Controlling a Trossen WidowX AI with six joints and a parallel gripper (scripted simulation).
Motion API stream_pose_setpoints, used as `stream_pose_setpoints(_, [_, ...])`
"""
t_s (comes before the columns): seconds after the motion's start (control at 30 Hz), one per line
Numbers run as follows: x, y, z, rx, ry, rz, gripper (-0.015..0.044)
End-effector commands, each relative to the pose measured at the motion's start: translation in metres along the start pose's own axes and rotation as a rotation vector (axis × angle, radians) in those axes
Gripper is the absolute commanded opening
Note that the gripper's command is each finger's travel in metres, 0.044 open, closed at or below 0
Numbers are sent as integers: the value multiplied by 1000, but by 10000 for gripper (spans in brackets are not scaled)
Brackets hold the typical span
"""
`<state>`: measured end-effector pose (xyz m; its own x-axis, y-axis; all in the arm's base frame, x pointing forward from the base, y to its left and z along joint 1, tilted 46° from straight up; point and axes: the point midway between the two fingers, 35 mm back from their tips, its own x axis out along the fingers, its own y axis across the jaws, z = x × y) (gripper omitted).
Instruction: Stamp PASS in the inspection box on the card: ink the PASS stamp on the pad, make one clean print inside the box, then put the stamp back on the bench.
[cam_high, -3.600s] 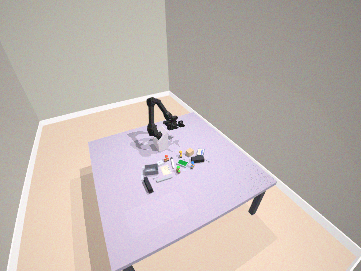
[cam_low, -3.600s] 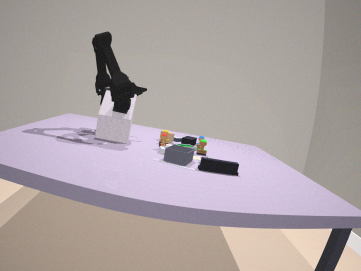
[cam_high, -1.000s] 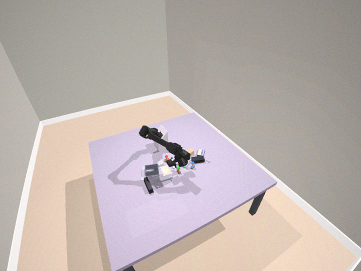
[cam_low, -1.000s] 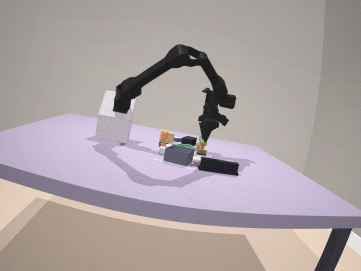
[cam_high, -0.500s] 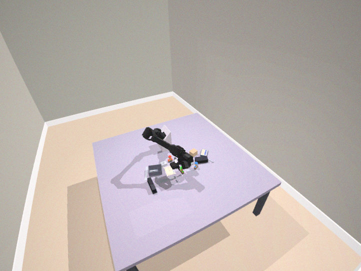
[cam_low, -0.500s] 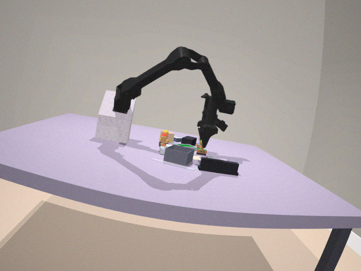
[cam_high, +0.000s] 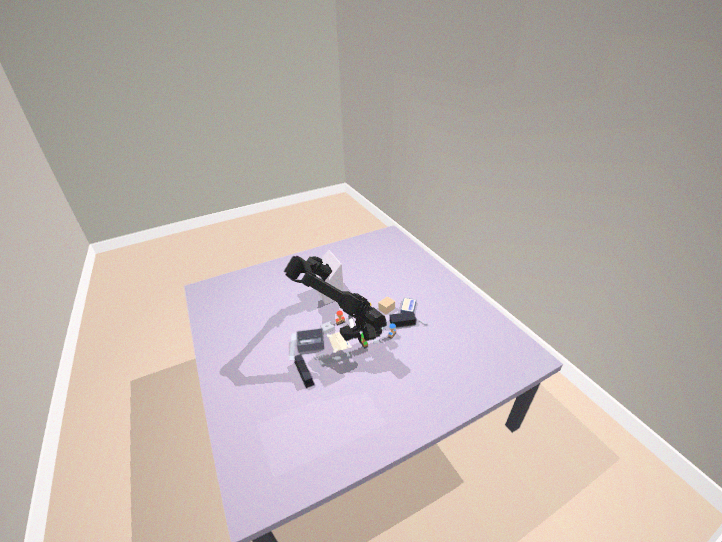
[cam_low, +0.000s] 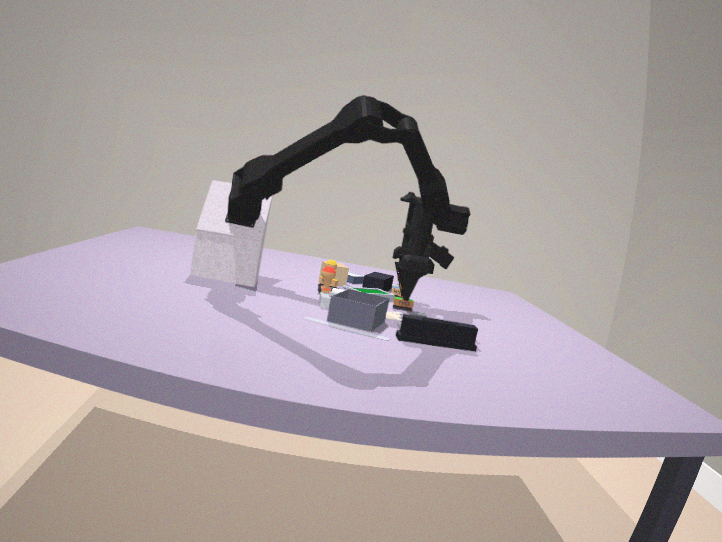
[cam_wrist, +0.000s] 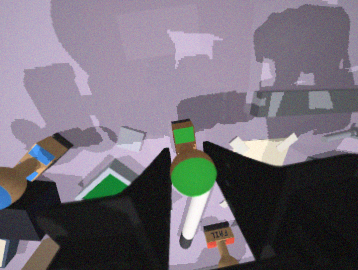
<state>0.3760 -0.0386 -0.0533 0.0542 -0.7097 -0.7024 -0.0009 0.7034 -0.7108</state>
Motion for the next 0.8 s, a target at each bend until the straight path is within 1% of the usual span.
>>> stream_pose_setpoints(0.0, [0, 0, 0, 1, 0, 0, 117])
stream_pose_setpoints(0.17, [0, 0, 0, 1, 0, 0, 84])
stream_pose_setpoints(0.27, [-1, 0, 0, 1, 0, 0, 5])
stream_pose_setpoints(0.3, [-2, 0, 0, 1, 0, 0, 0])
stream_pose_setpoints(0.77, [-8, 0, 1, 1, -1, 1, 0])
